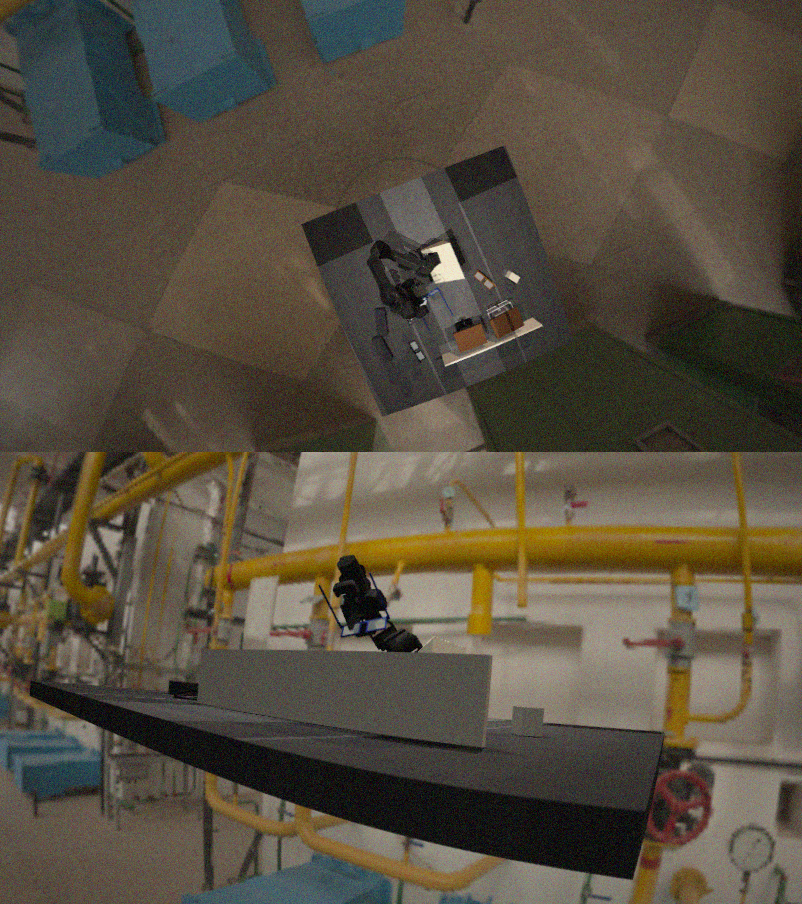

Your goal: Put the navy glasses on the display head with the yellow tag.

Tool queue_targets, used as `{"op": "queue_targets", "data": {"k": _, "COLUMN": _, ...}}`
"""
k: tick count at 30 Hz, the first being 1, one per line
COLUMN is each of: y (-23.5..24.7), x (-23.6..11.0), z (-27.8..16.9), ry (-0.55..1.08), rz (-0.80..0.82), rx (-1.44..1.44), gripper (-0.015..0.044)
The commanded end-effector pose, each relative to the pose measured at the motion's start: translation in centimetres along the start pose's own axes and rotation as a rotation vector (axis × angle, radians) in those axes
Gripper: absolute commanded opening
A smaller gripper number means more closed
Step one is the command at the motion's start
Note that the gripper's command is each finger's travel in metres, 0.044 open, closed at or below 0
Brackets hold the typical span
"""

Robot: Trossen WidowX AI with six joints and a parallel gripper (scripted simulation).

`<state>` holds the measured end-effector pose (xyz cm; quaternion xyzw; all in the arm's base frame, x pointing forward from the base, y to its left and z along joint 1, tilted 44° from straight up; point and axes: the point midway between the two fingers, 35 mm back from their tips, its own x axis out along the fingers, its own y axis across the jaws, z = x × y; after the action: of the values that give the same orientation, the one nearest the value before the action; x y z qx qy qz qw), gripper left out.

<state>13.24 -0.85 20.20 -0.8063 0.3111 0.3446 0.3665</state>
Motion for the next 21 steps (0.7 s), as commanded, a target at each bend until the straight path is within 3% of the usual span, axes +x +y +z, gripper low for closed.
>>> {"op": "queue_targets", "data": {"k": 1, "y": 0.6, "x": -0.4, "z": 0.0, "ry": -0.009, "rz": -0.033, "rx": -0.110, "gripper": 0.0000}}
{"op": "queue_targets", "data": {"k": 9, "y": 1.9, "x": -1.1, "z": -0.1, "ry": -0.003, "rz": -0.098, "rx": -0.332, "gripper": 0.0000}}
{"op": "queue_targets", "data": {"k": 21, "y": 1.7, "x": -1.0, "z": -0.2, "ry": 0.001, "rz": -0.083, "rx": -0.288, "gripper": 0.0000}}
